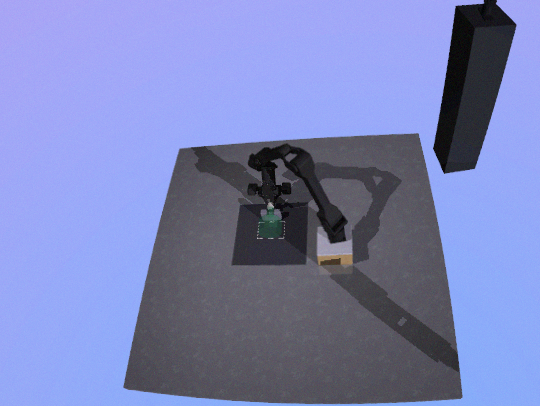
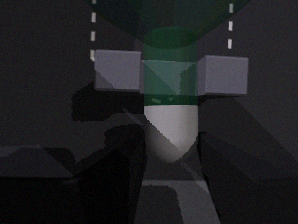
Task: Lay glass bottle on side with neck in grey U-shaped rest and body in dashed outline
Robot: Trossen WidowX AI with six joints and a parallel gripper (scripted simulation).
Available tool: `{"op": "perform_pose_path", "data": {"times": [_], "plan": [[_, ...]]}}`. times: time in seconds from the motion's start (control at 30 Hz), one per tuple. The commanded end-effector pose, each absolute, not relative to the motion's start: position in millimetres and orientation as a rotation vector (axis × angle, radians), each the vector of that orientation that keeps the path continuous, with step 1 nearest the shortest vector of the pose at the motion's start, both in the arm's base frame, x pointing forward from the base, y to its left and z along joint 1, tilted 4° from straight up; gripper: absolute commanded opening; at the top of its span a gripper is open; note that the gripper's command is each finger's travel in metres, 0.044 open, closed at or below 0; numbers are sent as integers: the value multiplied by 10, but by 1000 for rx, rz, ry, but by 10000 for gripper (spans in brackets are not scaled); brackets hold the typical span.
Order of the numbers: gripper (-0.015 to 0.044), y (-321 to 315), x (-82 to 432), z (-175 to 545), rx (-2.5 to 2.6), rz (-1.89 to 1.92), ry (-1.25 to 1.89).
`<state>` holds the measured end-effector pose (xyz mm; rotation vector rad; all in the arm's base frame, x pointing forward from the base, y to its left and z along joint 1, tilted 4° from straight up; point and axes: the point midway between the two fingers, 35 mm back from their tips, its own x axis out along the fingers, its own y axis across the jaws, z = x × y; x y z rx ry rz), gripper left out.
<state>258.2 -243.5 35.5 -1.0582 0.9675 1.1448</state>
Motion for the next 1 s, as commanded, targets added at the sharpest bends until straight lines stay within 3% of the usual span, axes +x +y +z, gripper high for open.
{"op": "perform_pose_path", "data": {"times": [0.0, 0.27, 0.67, 0.97], "plan": [[121, -2434, 2582, 356, -1057, 1146, 967], [121, -2434, 2582, 356, -1057, 1146, 967], [436, -2434, 2582, 356, -1057, 1146, 967], [440, -2281, 2599, 943, -1176, 1026, 1287]]}}
